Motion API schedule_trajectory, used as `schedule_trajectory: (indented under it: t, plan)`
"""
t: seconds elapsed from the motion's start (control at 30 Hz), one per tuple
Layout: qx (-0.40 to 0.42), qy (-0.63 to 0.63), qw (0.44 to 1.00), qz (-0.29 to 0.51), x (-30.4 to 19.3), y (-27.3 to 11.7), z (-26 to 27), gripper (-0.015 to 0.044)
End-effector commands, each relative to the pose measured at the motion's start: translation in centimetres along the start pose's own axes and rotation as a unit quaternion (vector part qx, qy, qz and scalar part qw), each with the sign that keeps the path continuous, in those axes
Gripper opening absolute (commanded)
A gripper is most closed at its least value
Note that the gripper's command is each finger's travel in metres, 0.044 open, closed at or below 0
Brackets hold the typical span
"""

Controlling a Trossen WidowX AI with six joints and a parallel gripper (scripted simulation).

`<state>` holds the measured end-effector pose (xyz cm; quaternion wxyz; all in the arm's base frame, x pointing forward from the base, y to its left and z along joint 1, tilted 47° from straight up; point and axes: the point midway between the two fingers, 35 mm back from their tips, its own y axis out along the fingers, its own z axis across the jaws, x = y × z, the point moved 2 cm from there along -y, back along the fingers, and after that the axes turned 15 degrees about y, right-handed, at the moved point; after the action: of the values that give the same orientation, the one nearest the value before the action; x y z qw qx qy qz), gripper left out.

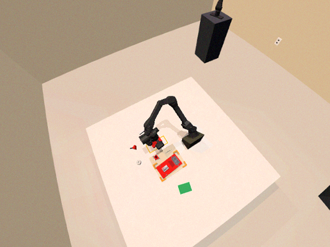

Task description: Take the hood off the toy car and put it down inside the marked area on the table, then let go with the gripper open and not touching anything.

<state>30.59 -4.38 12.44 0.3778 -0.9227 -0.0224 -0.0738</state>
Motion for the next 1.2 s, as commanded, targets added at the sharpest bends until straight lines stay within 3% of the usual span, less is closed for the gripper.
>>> schedule_trajectory:
  t: [0.0,1.17]
  plan:
    - [-0.003,-0.001,1.000,0.001,0.0,0.5,-0.1,0.0000]
    - [-0.004,-0.001,1.000,0.001,-0.1,3.8,-0.2,0.0000]
